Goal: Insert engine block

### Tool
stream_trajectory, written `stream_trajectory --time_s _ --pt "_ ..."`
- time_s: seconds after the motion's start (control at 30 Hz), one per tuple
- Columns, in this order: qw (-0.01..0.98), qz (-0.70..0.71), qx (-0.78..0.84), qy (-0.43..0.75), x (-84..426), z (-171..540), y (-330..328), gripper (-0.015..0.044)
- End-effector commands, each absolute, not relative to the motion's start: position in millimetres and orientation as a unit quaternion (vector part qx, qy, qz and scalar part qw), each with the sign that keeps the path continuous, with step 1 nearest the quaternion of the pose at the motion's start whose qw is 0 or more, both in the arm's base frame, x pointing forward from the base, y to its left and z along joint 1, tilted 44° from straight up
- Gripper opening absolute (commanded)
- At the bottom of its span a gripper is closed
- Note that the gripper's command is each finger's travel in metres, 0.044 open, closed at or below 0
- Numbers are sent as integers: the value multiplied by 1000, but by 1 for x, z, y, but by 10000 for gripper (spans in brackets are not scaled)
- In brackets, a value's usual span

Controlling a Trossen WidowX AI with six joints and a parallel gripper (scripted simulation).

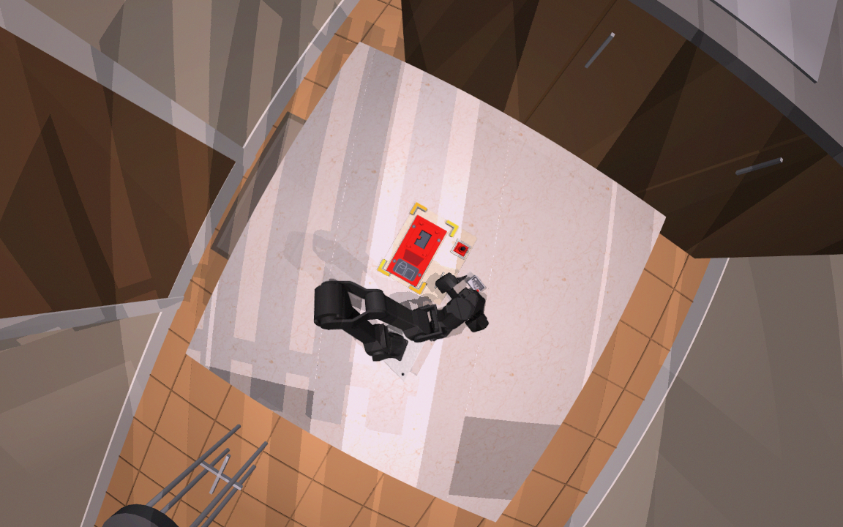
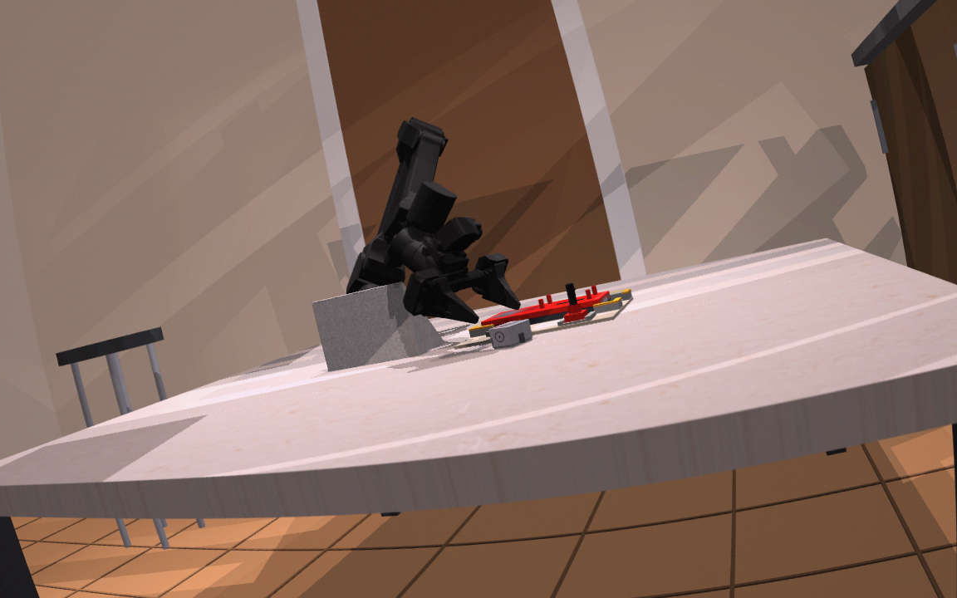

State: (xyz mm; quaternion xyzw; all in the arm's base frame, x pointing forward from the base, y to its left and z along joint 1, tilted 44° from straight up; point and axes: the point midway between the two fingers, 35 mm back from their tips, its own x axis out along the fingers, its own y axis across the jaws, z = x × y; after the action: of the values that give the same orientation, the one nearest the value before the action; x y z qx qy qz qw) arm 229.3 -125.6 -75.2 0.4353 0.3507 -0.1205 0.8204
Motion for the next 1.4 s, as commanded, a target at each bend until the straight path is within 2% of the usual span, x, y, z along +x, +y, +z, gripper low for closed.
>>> stream_trajectory --time_s 0.0,0.2,0.4,1.37 --pt "820 -122 436 350 230 -75 -126 440" --pt "819 -122 438 351 230 -76 -126 440" --pt "763 -145 502 380 235 -88 -133 440" --pt "372 -305 722 497 249 -99 -153 440"
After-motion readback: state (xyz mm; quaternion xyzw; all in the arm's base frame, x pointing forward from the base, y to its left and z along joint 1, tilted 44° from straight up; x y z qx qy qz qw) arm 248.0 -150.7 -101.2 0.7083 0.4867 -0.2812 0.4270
